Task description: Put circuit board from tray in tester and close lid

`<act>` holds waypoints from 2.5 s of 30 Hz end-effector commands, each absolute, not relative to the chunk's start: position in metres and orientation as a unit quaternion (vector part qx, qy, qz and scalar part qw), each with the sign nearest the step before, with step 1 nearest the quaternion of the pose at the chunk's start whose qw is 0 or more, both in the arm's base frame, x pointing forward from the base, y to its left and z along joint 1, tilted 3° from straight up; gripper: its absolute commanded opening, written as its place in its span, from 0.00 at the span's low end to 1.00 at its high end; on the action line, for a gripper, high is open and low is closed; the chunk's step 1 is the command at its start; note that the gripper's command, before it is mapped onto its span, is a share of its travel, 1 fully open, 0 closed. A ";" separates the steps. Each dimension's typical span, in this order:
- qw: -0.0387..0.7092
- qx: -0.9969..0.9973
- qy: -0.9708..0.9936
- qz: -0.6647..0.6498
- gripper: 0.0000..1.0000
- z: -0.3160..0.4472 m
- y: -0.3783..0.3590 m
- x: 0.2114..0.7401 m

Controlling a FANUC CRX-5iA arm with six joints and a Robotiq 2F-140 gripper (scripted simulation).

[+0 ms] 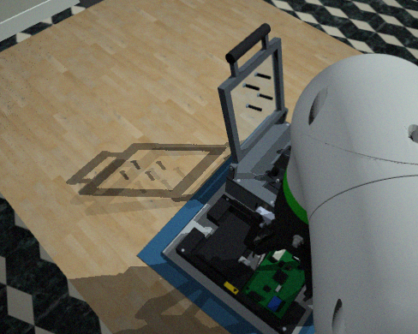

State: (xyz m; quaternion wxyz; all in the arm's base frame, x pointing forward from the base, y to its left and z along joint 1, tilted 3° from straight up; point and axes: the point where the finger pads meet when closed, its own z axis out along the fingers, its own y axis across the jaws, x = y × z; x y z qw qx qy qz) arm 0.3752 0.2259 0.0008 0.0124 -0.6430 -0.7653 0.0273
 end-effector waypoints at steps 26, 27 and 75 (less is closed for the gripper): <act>0.012 -0.643 -0.765 0.027 0.49 0.001 0.226 0.375; 0.012 -0.643 -0.765 0.027 0.47 0.001 0.226 0.375; 0.012 -0.643 -0.765 0.027 0.46 0.001 0.226 0.375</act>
